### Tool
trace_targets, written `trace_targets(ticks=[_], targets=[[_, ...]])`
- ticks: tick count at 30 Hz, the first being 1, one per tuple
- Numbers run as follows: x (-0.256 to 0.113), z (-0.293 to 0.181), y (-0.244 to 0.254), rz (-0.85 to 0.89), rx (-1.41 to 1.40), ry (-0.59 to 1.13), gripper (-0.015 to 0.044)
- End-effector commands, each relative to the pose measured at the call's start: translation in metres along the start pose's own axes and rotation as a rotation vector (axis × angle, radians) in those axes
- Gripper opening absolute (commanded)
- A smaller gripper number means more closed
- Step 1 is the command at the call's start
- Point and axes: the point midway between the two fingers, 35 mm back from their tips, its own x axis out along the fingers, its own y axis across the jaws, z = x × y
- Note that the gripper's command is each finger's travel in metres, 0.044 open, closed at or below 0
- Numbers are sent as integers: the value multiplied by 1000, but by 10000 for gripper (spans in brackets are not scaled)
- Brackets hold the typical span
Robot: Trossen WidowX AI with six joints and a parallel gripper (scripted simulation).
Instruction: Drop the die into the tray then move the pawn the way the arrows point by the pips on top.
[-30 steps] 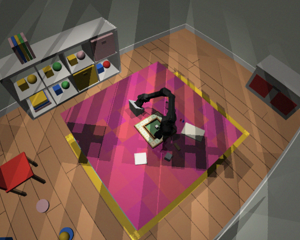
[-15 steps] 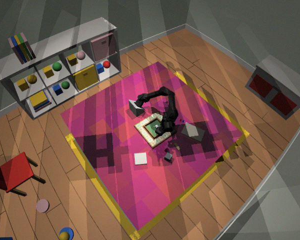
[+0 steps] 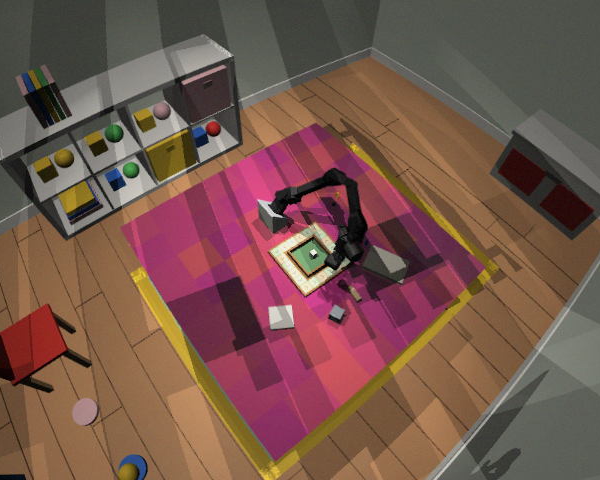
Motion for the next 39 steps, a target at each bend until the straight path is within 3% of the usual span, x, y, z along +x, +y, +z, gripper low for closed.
trace_targets(ticks=[1, 11, 30, 39], targets=[[7, -2, 5, 7, 10, 1, 0], [41, -2, 6, 8, 10, 0, 0], [59, -2, 6, 9, 9, 0, 0], [53, 2, 6, 1, 2, -8, 236]])
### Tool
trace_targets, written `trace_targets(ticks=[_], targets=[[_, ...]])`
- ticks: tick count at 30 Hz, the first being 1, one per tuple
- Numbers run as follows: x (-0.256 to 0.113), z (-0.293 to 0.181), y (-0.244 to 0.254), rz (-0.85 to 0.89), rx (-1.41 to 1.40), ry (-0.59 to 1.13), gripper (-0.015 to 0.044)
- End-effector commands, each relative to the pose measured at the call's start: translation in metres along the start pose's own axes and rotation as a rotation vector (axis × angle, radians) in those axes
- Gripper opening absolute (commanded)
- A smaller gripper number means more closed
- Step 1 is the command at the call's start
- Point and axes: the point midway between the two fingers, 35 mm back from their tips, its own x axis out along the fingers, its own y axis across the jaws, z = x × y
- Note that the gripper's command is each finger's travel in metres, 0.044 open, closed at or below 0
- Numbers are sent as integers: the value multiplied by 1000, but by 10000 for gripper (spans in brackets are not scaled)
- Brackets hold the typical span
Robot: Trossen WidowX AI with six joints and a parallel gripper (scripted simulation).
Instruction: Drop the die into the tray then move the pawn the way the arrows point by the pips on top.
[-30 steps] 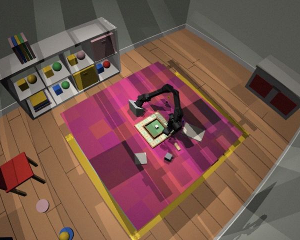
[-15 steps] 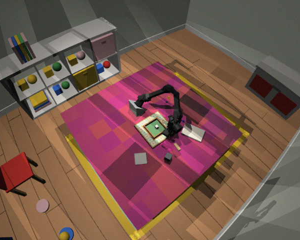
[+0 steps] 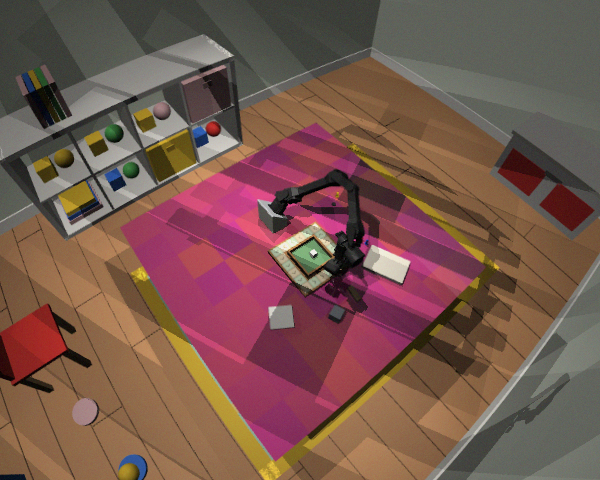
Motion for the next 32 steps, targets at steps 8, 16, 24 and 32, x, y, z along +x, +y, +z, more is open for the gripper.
trace_targets(ticks=[8, 16, 24, 32], targets=[[-50, 0, -1, 5, 7, 9, 440], [-101, -83, -26, -42, 117, 14, 440], [-125, -135, -29, -55, 177, 6, 440], [-125, -135, -29, -55, 177, 6, 440]])
